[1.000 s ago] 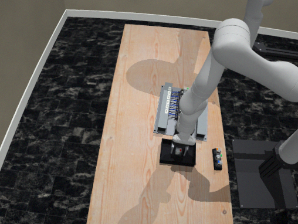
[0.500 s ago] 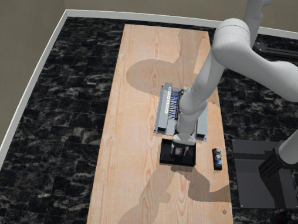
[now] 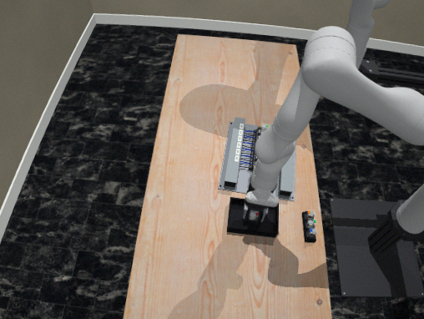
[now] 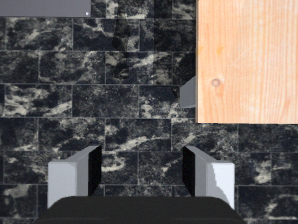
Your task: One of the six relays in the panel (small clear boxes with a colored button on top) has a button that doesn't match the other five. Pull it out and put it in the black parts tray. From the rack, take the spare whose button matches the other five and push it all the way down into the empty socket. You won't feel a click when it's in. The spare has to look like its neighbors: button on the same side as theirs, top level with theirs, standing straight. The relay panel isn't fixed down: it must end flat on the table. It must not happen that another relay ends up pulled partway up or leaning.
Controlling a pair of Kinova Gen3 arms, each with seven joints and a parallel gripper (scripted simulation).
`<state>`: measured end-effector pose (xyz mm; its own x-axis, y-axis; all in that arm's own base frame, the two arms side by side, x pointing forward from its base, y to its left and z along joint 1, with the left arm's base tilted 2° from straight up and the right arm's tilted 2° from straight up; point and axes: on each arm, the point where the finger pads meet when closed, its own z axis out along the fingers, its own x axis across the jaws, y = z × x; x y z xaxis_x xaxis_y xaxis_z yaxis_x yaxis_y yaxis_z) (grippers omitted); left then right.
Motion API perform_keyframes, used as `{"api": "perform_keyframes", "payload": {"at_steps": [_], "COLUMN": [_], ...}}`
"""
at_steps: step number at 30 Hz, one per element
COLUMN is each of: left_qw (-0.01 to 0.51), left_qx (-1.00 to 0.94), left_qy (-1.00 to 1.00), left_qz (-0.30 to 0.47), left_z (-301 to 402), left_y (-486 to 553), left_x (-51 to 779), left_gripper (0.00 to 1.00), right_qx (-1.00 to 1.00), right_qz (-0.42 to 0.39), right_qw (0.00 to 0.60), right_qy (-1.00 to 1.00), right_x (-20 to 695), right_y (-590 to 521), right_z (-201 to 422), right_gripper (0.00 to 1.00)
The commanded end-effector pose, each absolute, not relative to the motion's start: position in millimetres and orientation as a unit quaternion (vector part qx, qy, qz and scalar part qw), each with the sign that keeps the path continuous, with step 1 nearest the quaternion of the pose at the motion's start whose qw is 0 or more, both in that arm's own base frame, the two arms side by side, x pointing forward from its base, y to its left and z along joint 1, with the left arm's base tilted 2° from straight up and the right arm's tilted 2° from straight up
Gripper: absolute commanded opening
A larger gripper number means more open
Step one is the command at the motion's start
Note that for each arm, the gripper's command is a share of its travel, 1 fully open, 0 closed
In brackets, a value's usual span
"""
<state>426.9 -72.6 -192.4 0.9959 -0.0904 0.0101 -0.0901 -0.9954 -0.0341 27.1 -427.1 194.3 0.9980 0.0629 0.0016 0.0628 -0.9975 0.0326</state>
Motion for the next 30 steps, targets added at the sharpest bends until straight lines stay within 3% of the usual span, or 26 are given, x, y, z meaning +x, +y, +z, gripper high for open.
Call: {"api": "perform_keyframes", "payload": {"at_steps": [1,30], "left_qw": [0.017,0.017], "left_qx": [-0.999,-0.999], "left_qy": [0.045,0.045], "left_qz": [-0.007,-0.007], "left_z": [-191.5,-185.7], "left_y": [-72.8,-73.0], "left_x": [427.9,427.9], "left_gripper": [1.00,1.00], "right_qx": [0.999,0.999], "right_qz": [0.001,0.001], "right_qw": [0.017,0.017], "right_qy": [0.031,0.031], "right_x": [27.1,27.1], "right_y": [-427.5,-427.5], "right_z": [195.0,195.0], "right_gripper": [1.00,1.00]}}
